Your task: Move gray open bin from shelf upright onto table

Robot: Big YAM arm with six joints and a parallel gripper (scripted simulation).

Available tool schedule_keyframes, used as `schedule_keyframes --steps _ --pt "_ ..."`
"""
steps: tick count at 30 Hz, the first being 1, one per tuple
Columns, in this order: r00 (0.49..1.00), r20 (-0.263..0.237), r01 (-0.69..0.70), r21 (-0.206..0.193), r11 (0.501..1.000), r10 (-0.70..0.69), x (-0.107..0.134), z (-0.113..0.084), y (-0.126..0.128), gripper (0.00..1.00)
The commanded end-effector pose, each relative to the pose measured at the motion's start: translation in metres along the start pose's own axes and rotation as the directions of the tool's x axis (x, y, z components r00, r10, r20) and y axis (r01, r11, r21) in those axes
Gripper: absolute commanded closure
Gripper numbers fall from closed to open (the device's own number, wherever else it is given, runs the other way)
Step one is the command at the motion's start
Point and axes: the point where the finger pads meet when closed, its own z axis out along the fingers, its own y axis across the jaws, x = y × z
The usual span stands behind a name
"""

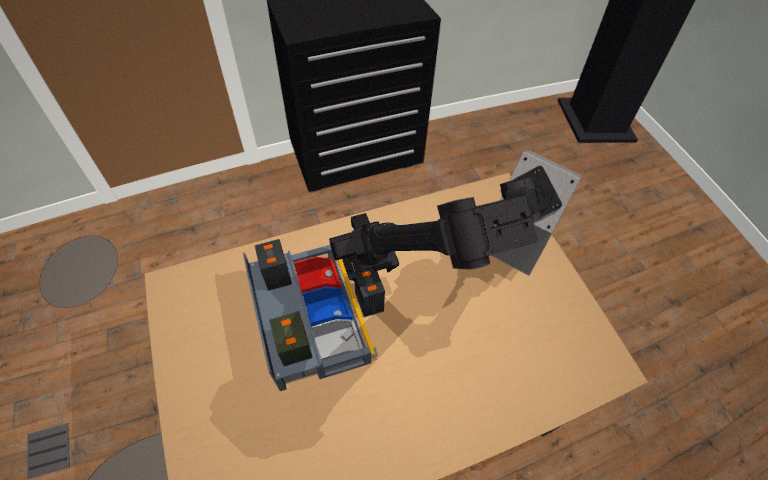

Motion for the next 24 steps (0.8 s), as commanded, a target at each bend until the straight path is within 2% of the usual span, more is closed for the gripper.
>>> schedule_keyframes --steps 1,6,7,14,18,24 --pt "1.0 -0.006 0.015 -0.02 1.0 -0.015 0.005 0.007 0.012 0.0" --pt "1.0 0.0 0.018 -0.035 0.999 -0.018 0.004 0.005 0.017 0.0" --pt "1.0 -0.004 0.013 -0.019 1.0 -0.013 0.004 0.012 0.012 0.0" --pt "1.0 -0.007 0.022 -0.028 0.999 -0.023 0.007 0.014 0.015 0.0" --pt "1.0 -0.004 0.014 -0.018 1.0 -0.014 0.003 0.019 0.011 0.0" --pt "1.0 -0.001 0.021 -0.03 0.999 -0.021 0.004 0.015 0.014 0.0"
